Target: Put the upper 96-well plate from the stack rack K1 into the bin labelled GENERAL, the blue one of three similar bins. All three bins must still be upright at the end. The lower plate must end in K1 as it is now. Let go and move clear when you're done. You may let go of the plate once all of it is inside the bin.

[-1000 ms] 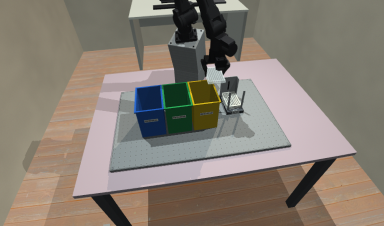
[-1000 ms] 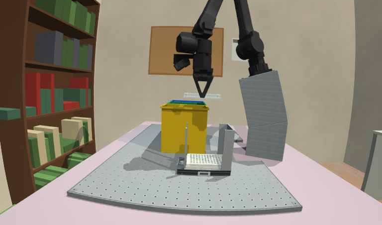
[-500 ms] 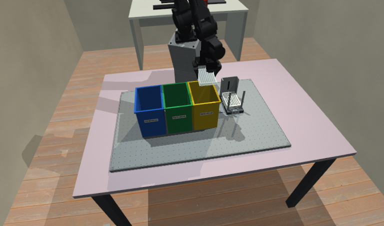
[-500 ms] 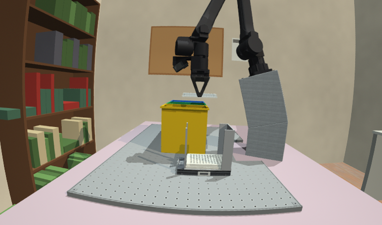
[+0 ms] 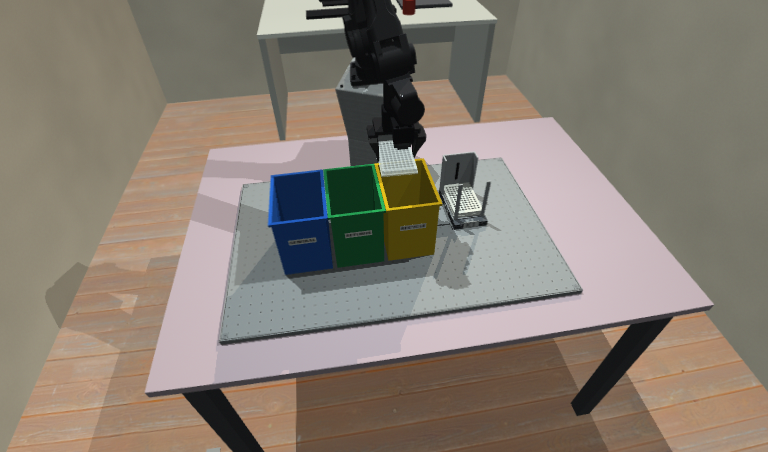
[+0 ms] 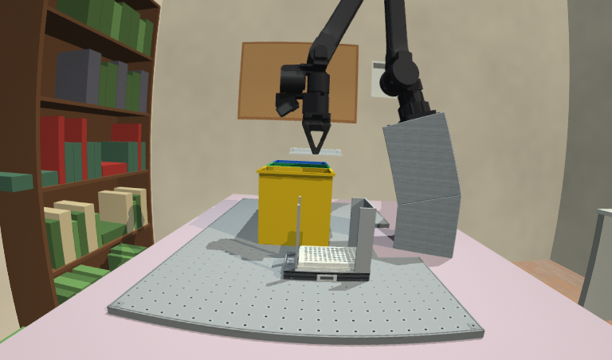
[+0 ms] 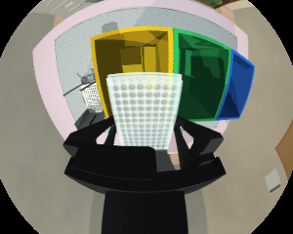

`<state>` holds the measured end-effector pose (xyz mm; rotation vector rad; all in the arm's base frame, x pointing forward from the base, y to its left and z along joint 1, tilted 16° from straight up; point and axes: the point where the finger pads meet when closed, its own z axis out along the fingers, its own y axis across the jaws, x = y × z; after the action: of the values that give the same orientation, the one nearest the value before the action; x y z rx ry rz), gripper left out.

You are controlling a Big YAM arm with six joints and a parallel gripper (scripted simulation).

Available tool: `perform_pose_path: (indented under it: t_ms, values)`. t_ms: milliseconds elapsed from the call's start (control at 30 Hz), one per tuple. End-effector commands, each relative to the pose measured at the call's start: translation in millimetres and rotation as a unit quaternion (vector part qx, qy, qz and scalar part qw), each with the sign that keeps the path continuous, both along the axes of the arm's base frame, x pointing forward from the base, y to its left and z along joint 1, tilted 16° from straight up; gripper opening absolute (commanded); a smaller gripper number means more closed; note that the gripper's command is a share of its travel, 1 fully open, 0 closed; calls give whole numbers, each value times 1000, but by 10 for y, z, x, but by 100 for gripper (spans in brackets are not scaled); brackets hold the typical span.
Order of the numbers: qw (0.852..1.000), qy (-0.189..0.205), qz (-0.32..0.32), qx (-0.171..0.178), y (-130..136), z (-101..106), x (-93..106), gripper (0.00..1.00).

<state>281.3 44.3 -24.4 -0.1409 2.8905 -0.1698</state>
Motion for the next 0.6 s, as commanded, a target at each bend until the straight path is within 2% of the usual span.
perform_pose_path:
  t_ms: [0,100,567]
  values:
    - [1000,-17,17,1,-76,140,169,0]
    - [1000,-19,17,1,-105,161,200,0]
    - [1000,-18,17,-3,-575,250,333,0]
